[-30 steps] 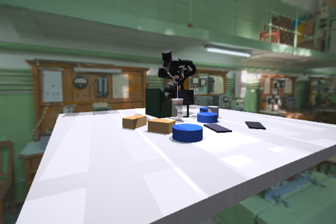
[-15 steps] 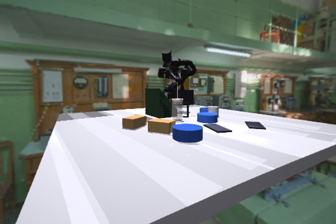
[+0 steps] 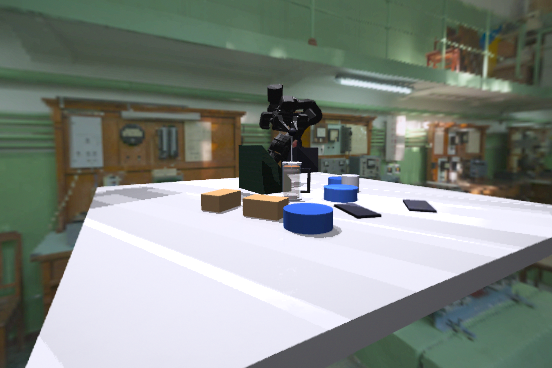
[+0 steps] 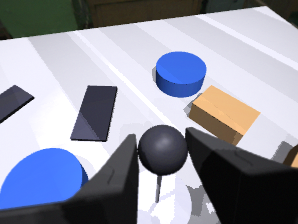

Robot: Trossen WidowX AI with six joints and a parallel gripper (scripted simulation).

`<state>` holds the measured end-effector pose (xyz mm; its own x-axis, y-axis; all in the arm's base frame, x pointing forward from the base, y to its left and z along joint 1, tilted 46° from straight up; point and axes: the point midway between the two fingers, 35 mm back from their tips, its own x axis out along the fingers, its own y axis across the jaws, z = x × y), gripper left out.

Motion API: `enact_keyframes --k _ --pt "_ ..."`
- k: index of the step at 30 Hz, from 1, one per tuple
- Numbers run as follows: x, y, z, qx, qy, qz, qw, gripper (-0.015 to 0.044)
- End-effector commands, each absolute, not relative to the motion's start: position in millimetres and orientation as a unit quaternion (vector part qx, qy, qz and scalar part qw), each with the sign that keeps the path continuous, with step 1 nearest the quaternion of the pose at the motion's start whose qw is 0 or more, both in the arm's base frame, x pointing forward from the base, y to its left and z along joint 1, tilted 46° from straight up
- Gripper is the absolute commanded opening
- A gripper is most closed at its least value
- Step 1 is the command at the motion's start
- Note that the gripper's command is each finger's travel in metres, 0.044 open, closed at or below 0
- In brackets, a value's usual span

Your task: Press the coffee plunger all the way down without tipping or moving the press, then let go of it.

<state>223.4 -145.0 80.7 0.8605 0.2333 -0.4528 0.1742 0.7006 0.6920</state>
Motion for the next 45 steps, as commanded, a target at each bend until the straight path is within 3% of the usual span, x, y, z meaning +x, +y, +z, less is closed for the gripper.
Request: enact_keyframes --k 1,45 --pt "222.2 -135.6 68.0 0.390 0.275 0.016 0.879 0.0114" --pt "238.8 -90.4 17.7 0.392 0.272 0.016 0.879 0.0114"
